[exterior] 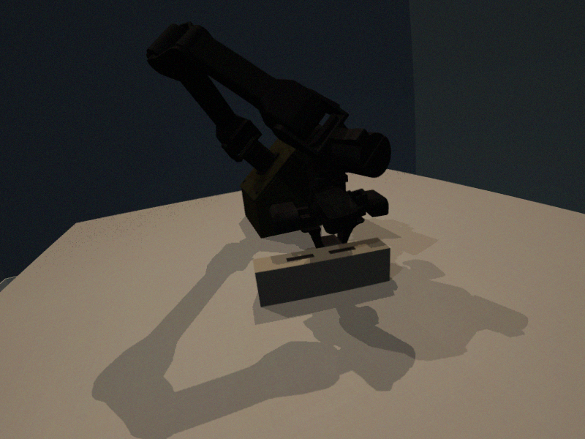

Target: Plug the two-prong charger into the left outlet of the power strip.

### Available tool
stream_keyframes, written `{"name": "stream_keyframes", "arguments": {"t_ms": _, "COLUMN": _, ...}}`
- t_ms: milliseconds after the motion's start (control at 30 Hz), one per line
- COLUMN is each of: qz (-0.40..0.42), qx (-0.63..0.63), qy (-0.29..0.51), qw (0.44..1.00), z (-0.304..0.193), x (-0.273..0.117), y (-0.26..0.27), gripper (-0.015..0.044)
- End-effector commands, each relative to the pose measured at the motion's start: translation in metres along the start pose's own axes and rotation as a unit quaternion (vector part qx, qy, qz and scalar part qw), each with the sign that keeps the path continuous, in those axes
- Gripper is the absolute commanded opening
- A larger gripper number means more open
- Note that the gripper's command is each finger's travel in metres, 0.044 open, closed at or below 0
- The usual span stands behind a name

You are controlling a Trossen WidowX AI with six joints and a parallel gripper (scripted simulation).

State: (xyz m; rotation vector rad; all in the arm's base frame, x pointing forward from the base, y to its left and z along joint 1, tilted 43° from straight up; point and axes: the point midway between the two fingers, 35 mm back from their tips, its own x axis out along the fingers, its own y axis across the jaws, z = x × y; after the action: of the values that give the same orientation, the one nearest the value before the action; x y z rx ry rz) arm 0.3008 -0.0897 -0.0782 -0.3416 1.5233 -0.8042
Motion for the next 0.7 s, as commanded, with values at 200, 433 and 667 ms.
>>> {"name": "stream_keyframes", "arguments": {"t_ms": 200, "qz": -0.001, "qx": -0.002, "qy": -0.001, "qw": 1.0, "z": 0.0042, "x": -0.0011, "y": -0.0006, "gripper": 0.0}}
{"name": "stream_keyframes", "arguments": {"t_ms": 433, "qz": -0.001, "qx": -0.002, "qy": -0.001, "qw": 1.0, "z": 0.0063, "x": -0.0011, "y": -0.0006, "gripper": 0.0}}
{"name": "stream_keyframes", "arguments": {"t_ms": 667, "qz": -0.001, "qx": -0.002, "qy": -0.001, "qw": 1.0, "z": 0.0083, "x": -0.0014, "y": -0.0006, "gripper": 0.0}}
